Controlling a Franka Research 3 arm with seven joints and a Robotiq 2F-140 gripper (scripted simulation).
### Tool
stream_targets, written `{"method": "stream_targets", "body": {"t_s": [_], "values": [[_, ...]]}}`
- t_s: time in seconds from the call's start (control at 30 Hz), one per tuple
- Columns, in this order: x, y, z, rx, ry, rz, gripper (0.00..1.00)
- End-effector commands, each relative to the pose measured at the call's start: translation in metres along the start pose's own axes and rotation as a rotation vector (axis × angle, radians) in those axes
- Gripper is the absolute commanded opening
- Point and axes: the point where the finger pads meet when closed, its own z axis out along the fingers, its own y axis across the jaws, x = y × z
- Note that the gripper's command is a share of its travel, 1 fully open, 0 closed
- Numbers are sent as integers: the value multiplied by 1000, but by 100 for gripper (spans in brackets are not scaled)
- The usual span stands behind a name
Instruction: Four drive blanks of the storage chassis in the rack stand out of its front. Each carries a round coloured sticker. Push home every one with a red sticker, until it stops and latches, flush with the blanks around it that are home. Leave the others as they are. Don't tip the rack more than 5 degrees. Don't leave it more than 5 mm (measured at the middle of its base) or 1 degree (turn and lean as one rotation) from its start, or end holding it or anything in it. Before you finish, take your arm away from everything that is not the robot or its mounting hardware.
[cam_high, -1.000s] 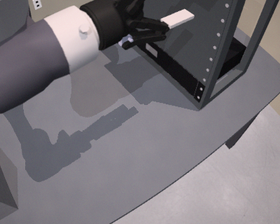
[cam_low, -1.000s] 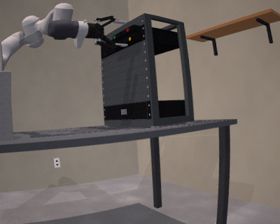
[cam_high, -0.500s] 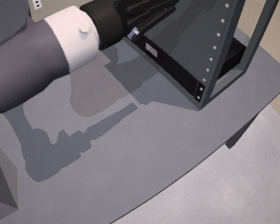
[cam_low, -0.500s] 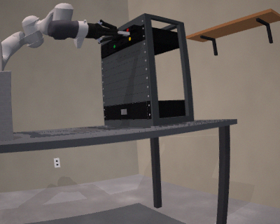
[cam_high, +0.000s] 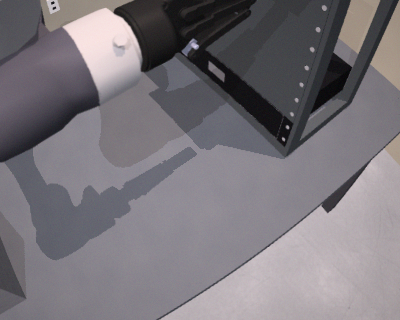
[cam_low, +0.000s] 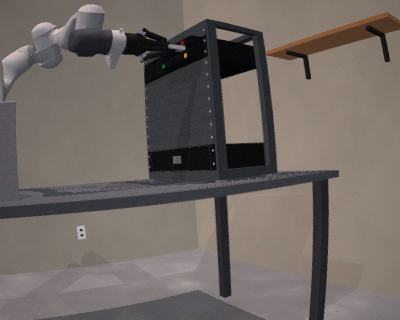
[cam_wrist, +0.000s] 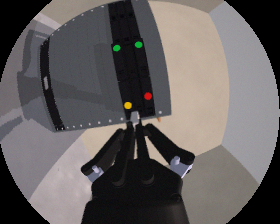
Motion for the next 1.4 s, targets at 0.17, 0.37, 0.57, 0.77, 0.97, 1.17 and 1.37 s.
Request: {"method": "stream_targets", "body": {"t_s": [0.17,0.37,0.57,0.77,0.97,1.17,1.37], "values": [[3,2,-1,2,4,6,0],[19,20,-11,2,4,6,0],[36,39,-22,2,4,6,0],[38,40,-22,2,4,6,0],[38,40,3,2,4,6,0],[38,40,17,2,4,6,0],[38,40,17,2,4,6,0]]}}
